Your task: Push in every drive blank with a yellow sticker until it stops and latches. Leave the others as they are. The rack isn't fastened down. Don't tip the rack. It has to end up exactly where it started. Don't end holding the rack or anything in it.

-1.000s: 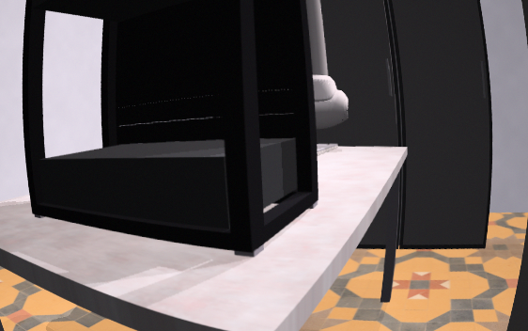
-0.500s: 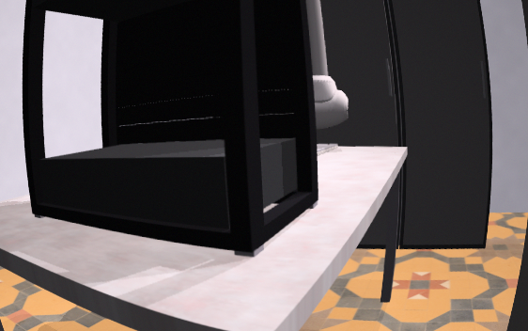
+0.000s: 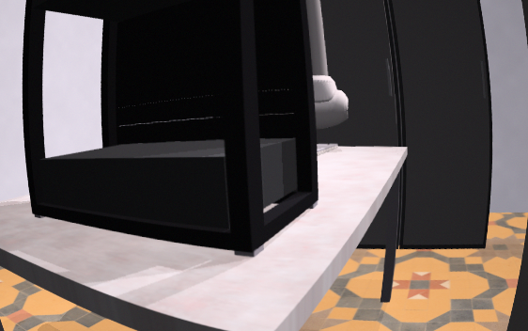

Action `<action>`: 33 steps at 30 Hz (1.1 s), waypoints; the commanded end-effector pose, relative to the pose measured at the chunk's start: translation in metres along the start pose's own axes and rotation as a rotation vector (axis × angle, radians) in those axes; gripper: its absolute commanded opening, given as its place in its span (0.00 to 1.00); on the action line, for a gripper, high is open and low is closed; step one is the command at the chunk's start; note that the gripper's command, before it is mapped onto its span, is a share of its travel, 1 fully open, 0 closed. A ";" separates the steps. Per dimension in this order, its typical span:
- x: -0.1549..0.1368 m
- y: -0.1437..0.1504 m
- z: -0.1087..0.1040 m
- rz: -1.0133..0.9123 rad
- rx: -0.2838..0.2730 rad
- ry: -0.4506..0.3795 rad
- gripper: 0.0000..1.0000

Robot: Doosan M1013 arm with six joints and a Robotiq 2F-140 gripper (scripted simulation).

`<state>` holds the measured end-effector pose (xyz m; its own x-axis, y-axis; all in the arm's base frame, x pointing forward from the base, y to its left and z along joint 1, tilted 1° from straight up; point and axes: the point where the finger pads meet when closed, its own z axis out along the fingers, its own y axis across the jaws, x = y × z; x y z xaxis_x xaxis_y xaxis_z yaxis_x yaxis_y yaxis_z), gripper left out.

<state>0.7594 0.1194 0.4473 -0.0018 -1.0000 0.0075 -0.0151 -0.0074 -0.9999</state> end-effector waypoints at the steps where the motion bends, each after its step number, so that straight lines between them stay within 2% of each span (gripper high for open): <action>1: 0.001 -0.002 0.002 0.000 0.005 0.001 0.00; 33: 0.001 -0.003 0.004 0.000 0.005 0.001 0.00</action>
<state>0.7610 0.1191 0.4489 -0.0024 -1.0000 0.0074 -0.0131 -0.0074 -0.9999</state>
